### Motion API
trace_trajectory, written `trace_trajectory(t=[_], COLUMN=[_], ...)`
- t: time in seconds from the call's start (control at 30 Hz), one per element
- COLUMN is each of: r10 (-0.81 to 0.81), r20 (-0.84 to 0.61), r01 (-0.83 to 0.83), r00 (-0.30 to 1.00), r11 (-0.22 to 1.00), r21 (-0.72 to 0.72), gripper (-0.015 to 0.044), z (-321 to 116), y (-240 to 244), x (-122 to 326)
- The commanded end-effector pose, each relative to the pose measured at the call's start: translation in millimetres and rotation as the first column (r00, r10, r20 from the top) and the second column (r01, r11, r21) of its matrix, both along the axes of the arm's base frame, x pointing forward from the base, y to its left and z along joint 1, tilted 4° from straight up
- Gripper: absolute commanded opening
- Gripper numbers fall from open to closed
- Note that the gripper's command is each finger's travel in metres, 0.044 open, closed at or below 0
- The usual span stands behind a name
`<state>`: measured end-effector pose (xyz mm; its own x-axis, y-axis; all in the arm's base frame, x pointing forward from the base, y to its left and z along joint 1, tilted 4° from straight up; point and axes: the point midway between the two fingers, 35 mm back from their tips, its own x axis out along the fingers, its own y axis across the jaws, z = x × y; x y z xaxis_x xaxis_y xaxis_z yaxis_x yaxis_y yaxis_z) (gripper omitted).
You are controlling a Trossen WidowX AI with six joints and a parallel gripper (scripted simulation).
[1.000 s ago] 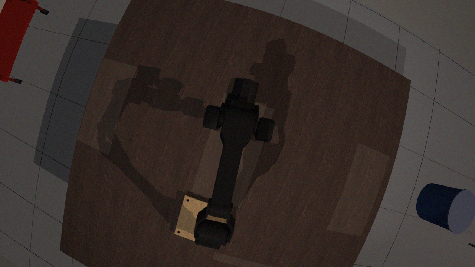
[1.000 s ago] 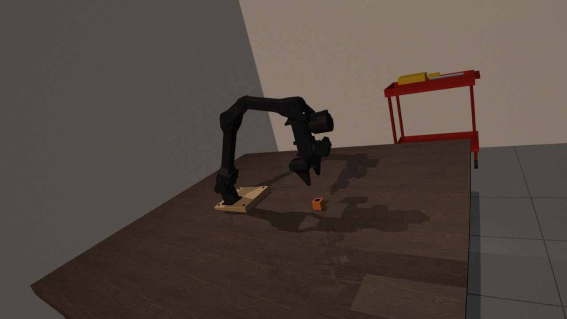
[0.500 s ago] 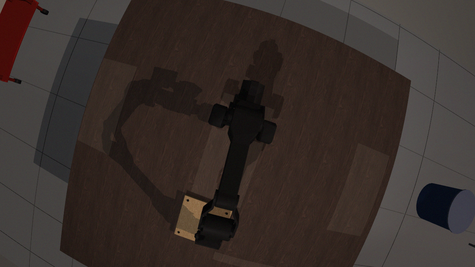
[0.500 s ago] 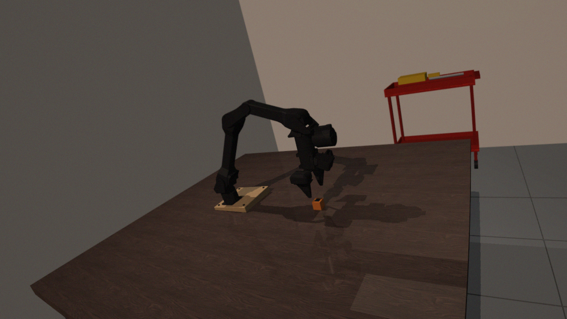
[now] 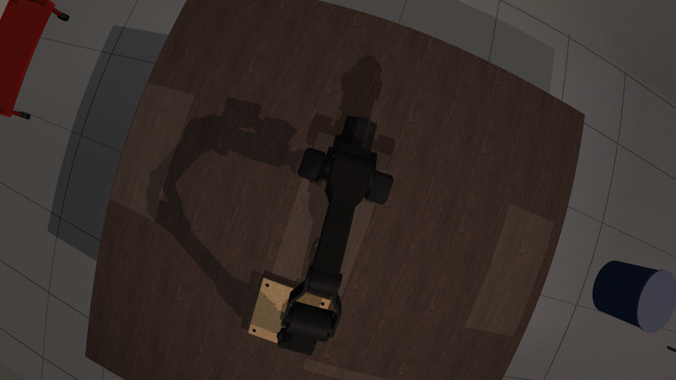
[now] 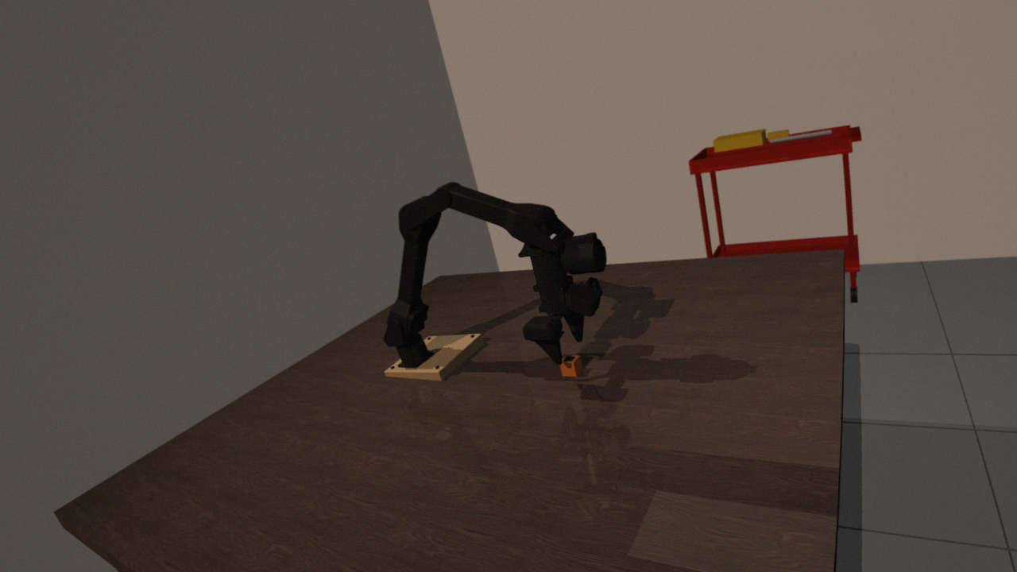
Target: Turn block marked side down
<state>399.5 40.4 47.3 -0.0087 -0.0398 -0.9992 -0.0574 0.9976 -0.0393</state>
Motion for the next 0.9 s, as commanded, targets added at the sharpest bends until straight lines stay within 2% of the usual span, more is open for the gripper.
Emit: trace_trajectory(t=[0.0,0.5,0.87], r10=[0.001,0.001,0.001], r20=[-0.015,-0.015,-0.015], r01=[-0.001,-0.001,-0.001], r00=[1.000,1.000,1.000], r11=[1.000,1.000,1.000], r21=[0.002,0.002,0.002], gripper=[0.0440,0.0440,0.0151], z=[-10.2,-30.6,-30.6], y=[-0.2,-1.0,-1.0], x=[-3.3,-4.2,-4.2])
